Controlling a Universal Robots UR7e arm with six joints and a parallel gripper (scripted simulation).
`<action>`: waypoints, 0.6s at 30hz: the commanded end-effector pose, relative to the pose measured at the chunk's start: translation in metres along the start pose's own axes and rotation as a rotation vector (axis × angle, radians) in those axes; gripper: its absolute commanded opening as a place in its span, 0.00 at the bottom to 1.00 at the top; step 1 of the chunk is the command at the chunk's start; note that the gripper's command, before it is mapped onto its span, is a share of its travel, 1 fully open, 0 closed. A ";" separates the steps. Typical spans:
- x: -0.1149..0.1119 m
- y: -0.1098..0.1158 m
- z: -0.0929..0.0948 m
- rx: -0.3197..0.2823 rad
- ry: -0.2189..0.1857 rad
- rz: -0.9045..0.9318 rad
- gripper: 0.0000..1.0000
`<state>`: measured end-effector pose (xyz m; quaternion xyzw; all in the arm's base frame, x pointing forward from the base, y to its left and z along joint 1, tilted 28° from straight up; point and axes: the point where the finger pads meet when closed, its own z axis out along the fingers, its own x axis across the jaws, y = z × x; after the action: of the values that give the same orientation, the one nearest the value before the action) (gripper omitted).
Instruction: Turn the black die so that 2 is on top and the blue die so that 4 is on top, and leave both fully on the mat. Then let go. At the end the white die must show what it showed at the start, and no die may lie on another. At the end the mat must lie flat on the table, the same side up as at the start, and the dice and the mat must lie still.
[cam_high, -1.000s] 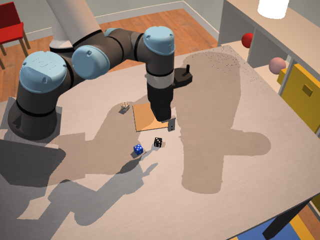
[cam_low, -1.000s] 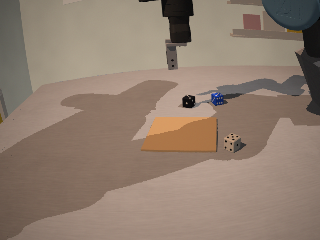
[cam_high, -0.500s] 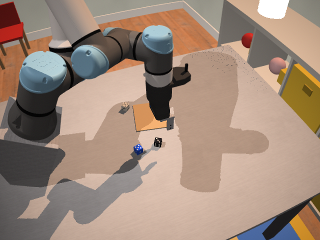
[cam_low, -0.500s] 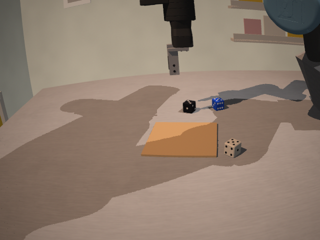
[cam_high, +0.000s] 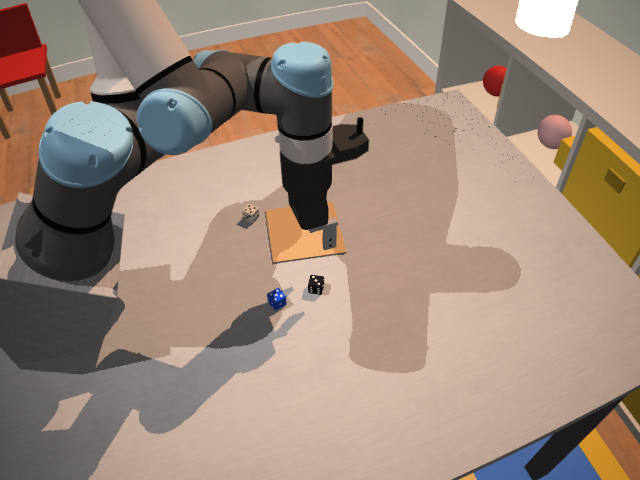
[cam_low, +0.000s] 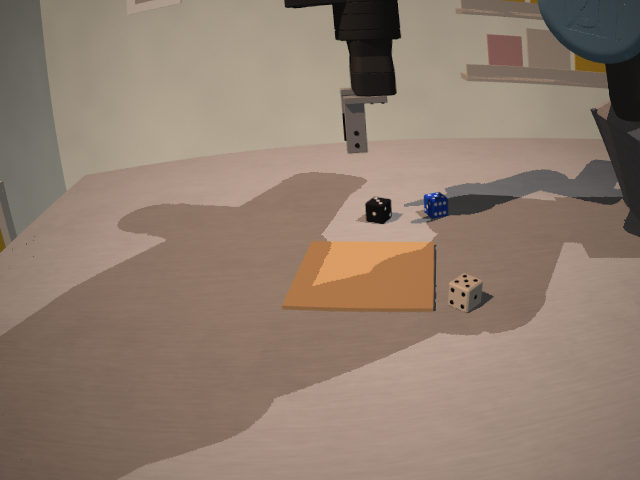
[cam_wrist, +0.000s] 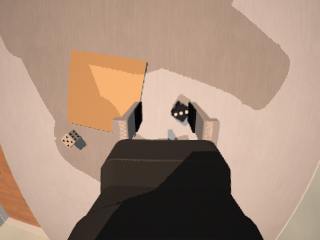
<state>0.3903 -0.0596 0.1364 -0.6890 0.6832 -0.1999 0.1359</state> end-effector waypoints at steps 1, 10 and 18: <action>-0.013 0.003 0.000 0.001 0.000 0.000 1.00; -0.044 0.012 0.000 0.001 0.000 0.000 1.00; -0.065 0.017 0.000 0.001 0.000 0.000 1.00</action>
<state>0.3782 -0.0070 0.1250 -0.6890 0.6832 -0.1999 0.1358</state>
